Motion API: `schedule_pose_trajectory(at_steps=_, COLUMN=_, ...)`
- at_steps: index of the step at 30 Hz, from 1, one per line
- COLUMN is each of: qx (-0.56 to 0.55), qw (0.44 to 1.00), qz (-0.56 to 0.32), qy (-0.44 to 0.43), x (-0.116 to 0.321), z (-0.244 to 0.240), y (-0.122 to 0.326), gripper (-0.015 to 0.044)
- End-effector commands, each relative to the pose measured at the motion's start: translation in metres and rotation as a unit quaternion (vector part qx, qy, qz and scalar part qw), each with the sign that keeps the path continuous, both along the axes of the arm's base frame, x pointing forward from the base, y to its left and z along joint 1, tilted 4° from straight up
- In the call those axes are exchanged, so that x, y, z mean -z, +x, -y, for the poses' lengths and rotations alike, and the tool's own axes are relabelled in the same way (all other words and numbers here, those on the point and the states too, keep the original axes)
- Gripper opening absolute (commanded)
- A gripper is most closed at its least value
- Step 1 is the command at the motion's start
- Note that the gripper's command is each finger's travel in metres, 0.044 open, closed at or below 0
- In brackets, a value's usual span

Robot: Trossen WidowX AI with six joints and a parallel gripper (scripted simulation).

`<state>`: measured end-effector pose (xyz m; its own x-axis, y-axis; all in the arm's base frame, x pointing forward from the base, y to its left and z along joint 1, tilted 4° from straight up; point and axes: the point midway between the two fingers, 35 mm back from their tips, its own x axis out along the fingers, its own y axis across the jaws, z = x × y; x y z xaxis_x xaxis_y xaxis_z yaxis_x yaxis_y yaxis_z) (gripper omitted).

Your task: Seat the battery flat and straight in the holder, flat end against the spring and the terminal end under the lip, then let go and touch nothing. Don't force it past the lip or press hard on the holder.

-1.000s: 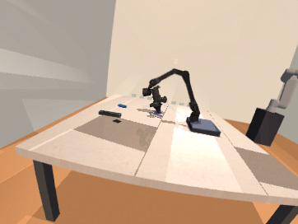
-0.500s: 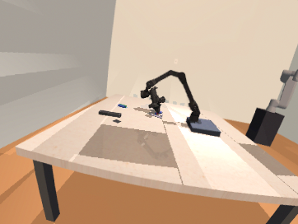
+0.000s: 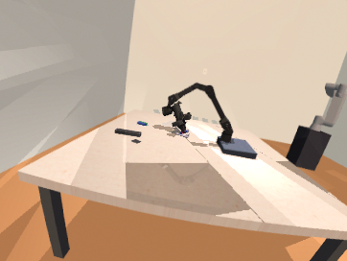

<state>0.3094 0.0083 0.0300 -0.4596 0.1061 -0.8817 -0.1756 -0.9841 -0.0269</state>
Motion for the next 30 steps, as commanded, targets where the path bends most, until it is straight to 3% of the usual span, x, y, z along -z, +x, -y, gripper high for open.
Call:
schedule_pose_trajectory(at_steps=1, qx=-0.002, qw=1.0, qz=0.002, qy=0.0, x=0.0, z=0.0, y=0.004, gripper=0.0059)
schedule_pose_trajectory(at_steps=30, qx=-0.002, qw=1.0, qz=-0.001, qy=0.0, x=0.0, z=0.004, y=0.02, gripper=0.0059)
